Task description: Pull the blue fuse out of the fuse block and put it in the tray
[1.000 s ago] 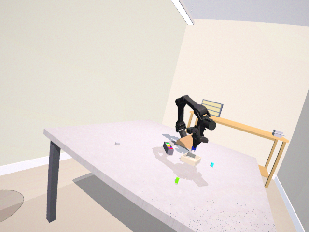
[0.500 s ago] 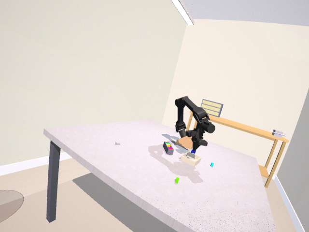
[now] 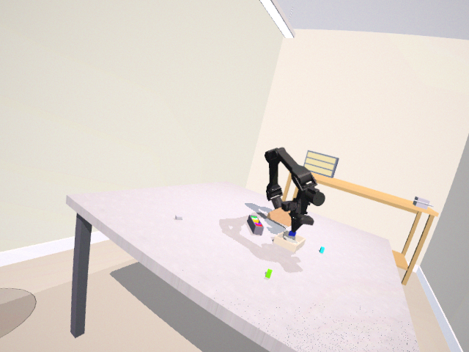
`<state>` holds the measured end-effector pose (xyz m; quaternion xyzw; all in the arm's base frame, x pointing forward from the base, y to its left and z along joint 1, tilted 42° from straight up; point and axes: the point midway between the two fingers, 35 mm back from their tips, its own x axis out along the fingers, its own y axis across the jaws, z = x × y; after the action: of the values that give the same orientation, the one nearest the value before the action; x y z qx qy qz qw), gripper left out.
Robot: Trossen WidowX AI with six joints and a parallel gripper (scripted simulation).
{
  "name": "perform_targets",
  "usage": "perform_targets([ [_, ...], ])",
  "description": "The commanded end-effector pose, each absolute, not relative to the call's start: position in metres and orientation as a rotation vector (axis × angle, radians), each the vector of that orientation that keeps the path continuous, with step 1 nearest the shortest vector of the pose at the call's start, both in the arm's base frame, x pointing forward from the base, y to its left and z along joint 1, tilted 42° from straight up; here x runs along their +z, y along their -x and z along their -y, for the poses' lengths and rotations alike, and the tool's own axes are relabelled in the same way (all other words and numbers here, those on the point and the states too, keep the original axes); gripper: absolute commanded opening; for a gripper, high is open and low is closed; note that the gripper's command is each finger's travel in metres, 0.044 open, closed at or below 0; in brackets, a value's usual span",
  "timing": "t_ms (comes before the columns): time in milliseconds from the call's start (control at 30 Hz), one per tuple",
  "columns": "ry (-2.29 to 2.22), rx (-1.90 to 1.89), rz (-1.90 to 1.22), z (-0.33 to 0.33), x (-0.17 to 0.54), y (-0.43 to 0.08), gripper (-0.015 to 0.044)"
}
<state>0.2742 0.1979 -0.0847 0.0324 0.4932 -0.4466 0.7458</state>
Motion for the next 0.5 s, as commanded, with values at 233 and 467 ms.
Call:
perform_targets([
  [233, -0.071, -0.978, -1.080, -0.198, -0.084, -0.274, 0.0315],
  [467, -0.062, -0.975, -1.081, -0.221, -0.056, -0.269, 0.0330],
])
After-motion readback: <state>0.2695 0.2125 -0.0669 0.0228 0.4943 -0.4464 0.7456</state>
